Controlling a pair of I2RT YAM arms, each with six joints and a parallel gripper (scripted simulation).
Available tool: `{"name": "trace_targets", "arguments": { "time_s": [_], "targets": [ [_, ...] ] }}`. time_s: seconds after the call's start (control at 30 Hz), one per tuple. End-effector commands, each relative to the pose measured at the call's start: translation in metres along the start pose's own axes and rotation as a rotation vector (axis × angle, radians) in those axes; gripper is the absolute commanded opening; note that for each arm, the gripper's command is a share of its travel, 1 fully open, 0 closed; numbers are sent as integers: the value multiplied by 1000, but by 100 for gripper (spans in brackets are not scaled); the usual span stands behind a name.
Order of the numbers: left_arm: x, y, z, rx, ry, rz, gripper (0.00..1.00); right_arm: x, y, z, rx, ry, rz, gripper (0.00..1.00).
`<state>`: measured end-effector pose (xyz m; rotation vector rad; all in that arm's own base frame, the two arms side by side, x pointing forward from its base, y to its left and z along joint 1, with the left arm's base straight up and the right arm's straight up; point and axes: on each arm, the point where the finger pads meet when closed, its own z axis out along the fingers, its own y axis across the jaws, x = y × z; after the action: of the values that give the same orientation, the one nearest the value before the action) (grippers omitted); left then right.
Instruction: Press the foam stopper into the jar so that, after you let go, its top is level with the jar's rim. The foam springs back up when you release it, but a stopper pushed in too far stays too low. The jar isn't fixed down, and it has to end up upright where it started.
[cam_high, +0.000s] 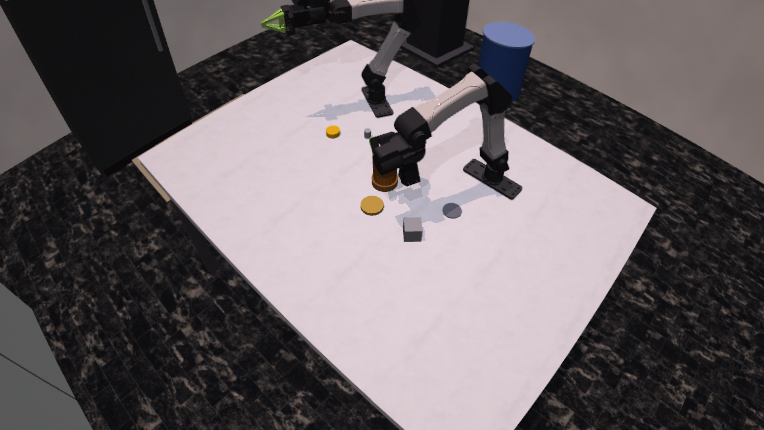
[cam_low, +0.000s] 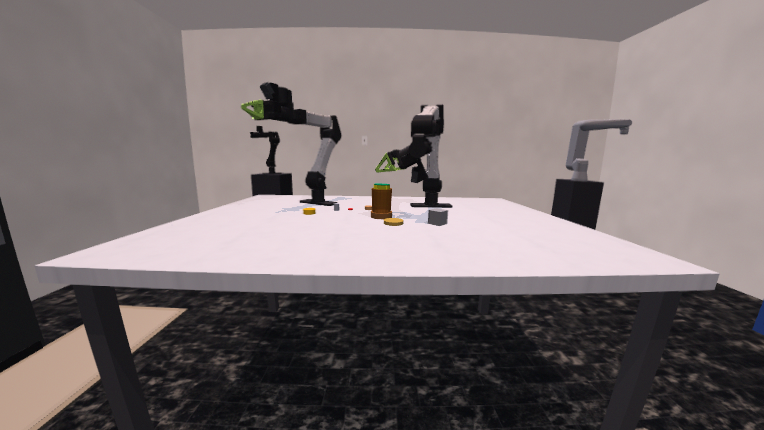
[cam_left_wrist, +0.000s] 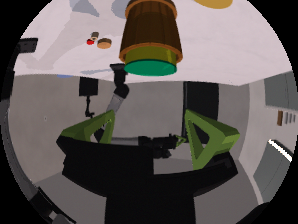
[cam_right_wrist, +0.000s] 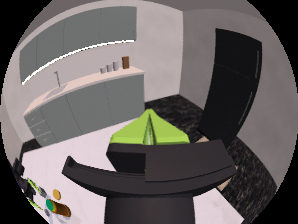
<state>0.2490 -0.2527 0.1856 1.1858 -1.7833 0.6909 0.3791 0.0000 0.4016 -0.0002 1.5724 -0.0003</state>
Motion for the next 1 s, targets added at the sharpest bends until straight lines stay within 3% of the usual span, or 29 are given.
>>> {"name": "trace_targets", "arguments": {
  "time_s": [0.0,0.83,0.97],
  "targets": [
    [-10,0,9,-11,-1,-12,98,-4,1,0,-3,-10,5,0],
    [-39,1,25,-16,4,4,98,-4,1,0,-3,-10,5,0],
    [-32,4,21,0,2,32,98,-4,1,0,-3,-10,5,0]
  ]
}}
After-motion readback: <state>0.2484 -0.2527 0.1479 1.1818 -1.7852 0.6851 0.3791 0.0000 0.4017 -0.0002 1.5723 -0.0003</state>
